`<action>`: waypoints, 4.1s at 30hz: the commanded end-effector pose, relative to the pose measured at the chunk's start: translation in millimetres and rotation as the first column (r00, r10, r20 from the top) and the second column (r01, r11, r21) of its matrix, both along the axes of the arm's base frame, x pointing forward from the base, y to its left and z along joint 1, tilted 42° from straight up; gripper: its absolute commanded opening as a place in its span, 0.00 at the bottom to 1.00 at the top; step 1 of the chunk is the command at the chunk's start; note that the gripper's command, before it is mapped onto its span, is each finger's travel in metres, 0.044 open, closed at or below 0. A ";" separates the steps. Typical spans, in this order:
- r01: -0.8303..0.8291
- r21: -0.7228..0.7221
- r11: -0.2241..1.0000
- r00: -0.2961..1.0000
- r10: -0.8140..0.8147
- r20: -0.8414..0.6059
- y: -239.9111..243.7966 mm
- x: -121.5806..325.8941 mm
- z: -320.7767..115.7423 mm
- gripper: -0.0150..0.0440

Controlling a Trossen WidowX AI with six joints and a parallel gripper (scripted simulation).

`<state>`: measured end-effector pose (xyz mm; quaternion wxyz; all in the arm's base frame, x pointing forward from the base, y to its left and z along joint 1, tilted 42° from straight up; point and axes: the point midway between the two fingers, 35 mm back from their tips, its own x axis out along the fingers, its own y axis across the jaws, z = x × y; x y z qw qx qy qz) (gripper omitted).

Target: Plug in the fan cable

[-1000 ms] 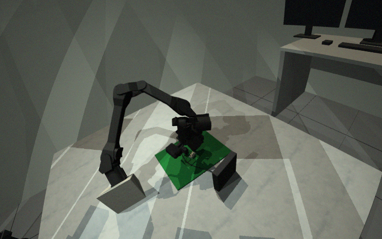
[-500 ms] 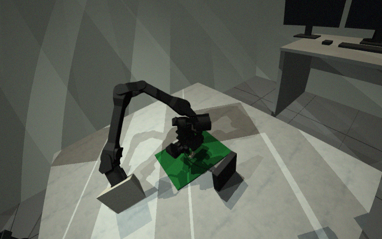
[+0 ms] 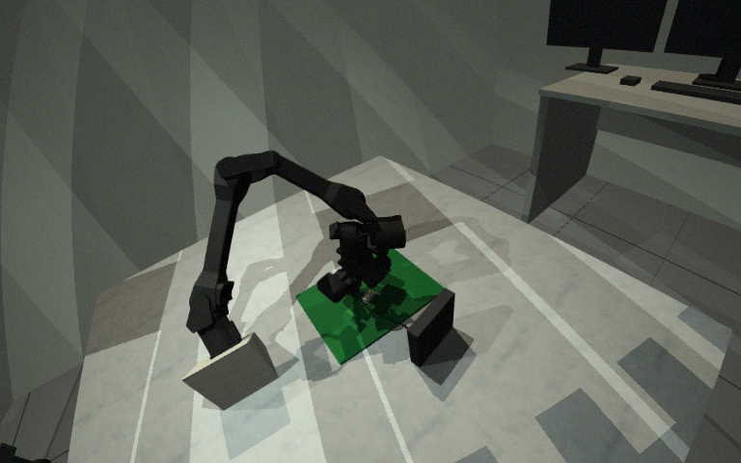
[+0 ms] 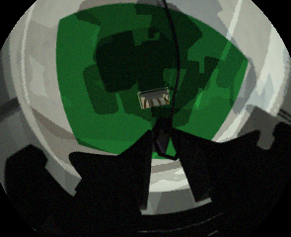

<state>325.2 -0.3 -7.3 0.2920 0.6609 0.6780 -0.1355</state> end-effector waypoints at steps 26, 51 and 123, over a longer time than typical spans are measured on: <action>0.003 -0.003 1.000 1.000 -0.003 -0.004 -46.9 -4.2 50.5 0.25; -0.204 -0.170 0.964 0.928 0.245 0.279 -66.7 25.3 77.5 0.25; -0.196 -0.769 0.608 0.699 0.637 0.325 -50.1 75.4 31.4 0.25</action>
